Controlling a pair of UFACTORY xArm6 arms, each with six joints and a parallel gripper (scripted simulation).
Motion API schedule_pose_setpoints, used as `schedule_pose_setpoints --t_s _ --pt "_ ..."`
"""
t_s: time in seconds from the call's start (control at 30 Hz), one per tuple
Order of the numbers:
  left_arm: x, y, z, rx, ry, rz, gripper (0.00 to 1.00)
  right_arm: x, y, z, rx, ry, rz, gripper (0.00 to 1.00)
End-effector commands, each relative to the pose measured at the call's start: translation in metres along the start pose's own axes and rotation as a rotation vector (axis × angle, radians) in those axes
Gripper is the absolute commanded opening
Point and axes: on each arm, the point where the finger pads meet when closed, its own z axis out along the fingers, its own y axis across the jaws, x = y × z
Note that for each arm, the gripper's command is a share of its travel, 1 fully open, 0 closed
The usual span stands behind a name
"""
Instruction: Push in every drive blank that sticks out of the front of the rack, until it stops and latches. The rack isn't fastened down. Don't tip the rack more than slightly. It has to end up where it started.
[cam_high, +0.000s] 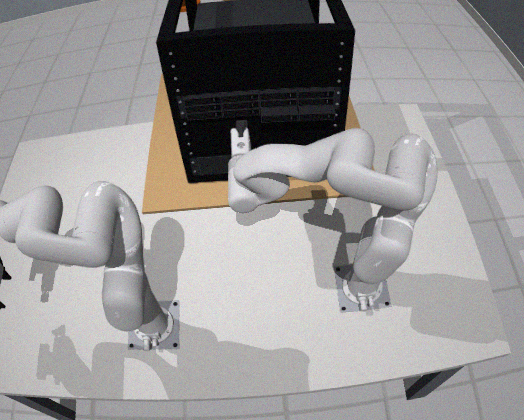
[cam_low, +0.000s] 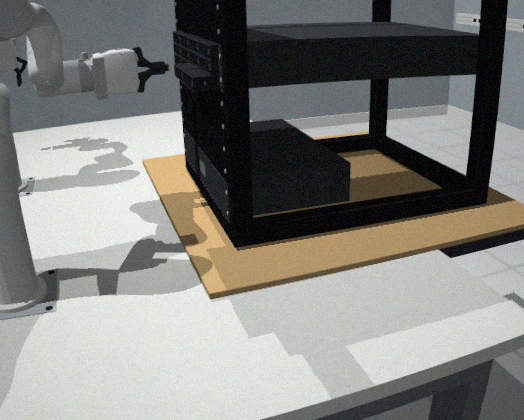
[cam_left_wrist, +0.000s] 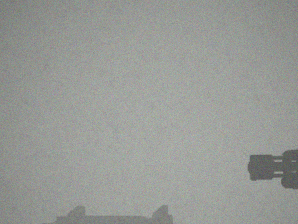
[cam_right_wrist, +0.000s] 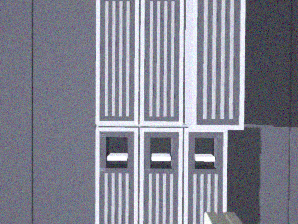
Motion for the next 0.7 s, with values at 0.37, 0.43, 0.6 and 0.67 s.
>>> schedule_pose_setpoints --t_s 0.37,0.43,0.6,0.67 --pt "0.001 0.0 -0.002 0.0 0.005 0.0 1.0 0.0 -0.002 0.004 0.002 0.0 0.004 0.0" --pt "0.001 0.0 -0.002 0.0 0.005 0.0 1.0 0.0 -0.002 0.007 0.002 0.0 0.004 0.0" --pt "0.001 0.0 -0.002 0.0 0.005 0.0 1.0 0.0 -0.002 0.015 0.002 0.0 0.004 0.0" --pt "0.001 0.0 -0.002 0.0 0.005 0.0 1.0 0.0 -0.002 0.019 0.002 0.0 0.004 0.0"
